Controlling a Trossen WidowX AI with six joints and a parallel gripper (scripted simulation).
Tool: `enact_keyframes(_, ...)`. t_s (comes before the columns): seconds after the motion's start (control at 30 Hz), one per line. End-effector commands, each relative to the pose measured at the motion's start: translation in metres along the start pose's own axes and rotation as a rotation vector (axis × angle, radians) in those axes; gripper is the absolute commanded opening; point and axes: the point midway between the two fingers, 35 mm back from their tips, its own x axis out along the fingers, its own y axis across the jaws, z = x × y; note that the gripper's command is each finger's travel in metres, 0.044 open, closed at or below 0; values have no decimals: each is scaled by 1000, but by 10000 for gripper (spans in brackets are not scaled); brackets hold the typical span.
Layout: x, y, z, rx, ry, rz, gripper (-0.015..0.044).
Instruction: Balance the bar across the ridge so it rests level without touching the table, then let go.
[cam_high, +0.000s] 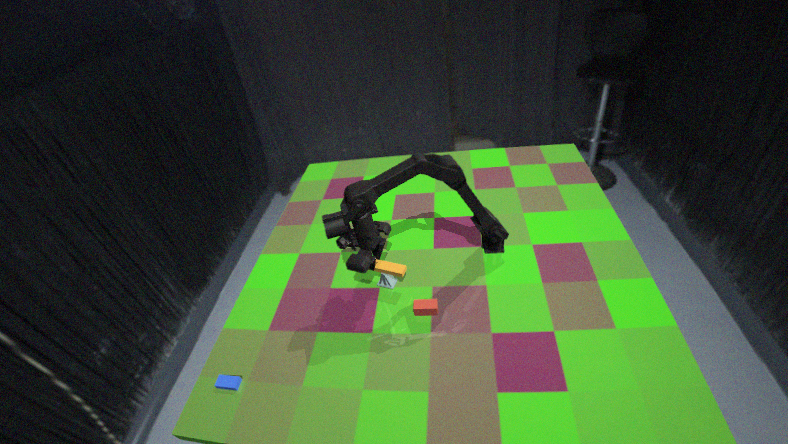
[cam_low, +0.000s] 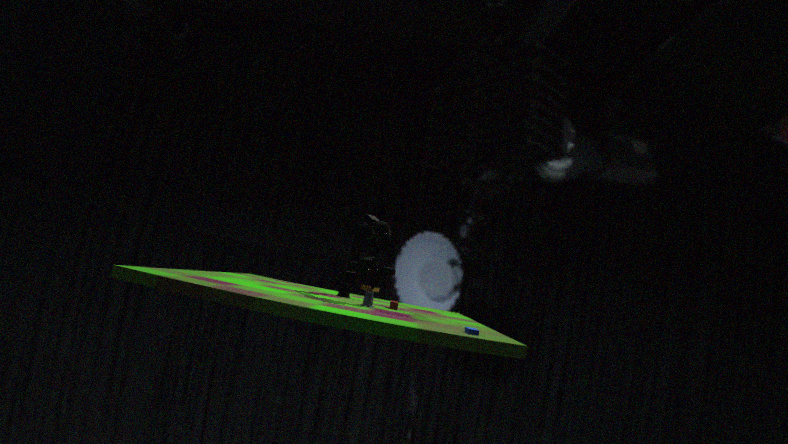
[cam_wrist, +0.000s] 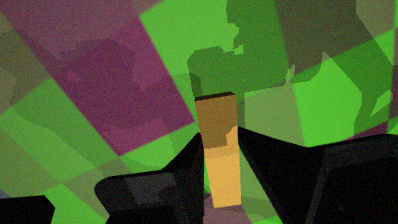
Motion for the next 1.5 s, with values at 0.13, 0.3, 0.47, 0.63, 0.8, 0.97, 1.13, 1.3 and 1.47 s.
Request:
enact_keyframes(0.13, 1, 0, 1, 4, -3, 0, 0)
enact_keyframes(0.3, 1, 0, 0, 4, -3, 0, 0)
enact_keyframes(0.47, 1, 0, 0, 4, -3, 0, 0)
enact_keyframes(0.63, 2, 0, 0, 4, -3, 0, 0)
enact_keyframes(0.8, 2, 0, 0, 4, -3, 0, 0)
enact_keyframes(0.97, 3, 0, 0, 4, -3, 0, 0)
enact_keyframes(1.13, 3, 0, 0, 4, -3, 0, 0)
enact_keyframes(1.3, 3, 0, 0, 4, -3, 0, 0)
enact_keyframes(1.47, 4, 0, 0, 4, -3, 0, 0)
